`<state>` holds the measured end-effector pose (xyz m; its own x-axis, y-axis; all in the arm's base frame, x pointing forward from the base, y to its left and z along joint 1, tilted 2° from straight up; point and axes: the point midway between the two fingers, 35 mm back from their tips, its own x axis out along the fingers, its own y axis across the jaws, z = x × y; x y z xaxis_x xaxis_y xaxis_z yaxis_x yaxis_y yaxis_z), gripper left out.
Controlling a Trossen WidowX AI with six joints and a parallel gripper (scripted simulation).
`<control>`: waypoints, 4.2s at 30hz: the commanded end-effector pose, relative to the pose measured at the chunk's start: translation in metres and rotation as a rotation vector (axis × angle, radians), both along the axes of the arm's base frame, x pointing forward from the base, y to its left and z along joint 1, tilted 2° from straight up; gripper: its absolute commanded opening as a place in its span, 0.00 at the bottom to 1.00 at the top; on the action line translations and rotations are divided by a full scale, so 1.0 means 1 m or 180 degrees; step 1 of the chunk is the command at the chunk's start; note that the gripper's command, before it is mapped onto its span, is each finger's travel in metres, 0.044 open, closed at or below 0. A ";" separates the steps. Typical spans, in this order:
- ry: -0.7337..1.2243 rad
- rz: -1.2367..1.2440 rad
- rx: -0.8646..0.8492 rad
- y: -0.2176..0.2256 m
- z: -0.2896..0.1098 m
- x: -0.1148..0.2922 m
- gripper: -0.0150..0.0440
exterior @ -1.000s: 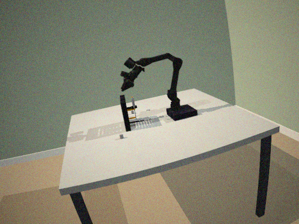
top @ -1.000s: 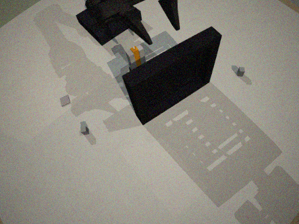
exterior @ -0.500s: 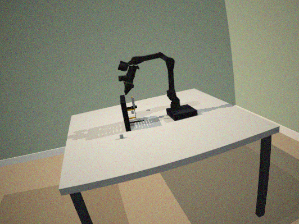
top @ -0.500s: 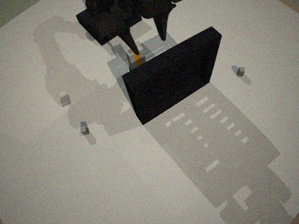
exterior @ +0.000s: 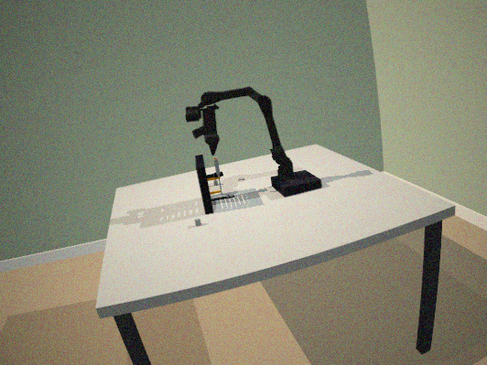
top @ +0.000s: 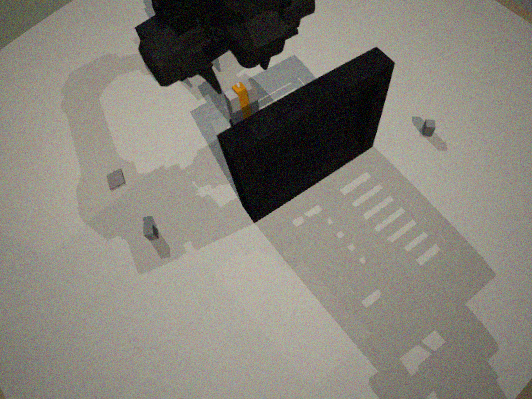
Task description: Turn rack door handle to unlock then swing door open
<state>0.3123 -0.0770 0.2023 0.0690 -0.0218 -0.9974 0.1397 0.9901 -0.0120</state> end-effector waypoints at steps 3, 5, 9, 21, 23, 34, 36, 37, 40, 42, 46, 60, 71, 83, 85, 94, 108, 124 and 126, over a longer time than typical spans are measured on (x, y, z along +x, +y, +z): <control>0.0241 -0.0012 0.0078 -0.002 -0.001 -0.006 0.76; 0.0241 -0.0012 0.0078 -0.002 -0.001 -0.006 0.76; 0.0241 -0.0012 0.0078 -0.002 -0.005 -0.006 0.76; 0.0240 -0.0012 0.0077 -0.002 -0.024 -0.004 0.76; 0.0240 -0.0012 0.0077 -0.002 -0.027 -0.004 0.76; 0.0240 -0.0012 0.0077 -0.002 -0.045 -0.004 0.76; 0.0240 -0.0012 0.0077 -0.002 -0.048 -0.004 0.76; 0.0240 -0.0012 0.0077 -0.002 -0.050 -0.005 0.76; 0.0240 -0.0012 0.0077 -0.002 -0.055 -0.005 0.76; 0.0240 -0.0012 0.0077 -0.002 -0.058 -0.005 0.76; 0.0240 -0.0012 0.0077 -0.002 -0.065 -0.006 0.76; 0.0241 -0.0012 0.0077 -0.002 -0.071 -0.007 0.39; 0.0241 -0.0012 0.0077 -0.002 -0.071 -0.007 0.30; 0.0219 -0.1655 0.0127 -0.002 -0.071 -0.007 0.30; 0.0214 -0.1969 0.0136 -0.002 -0.071 -0.007 0.30; 0.0185 -0.3380 0.0175 -0.002 -0.071 -0.007 0.30; 0.0122 -0.5576 0.0230 -0.002 -0.071 -0.007 0.30; 0.0103 -0.6121 0.0242 -0.002 -0.071 -0.007 0.30; 0.0103 -0.6121 0.0242 -0.002 -0.071 -0.007 0.39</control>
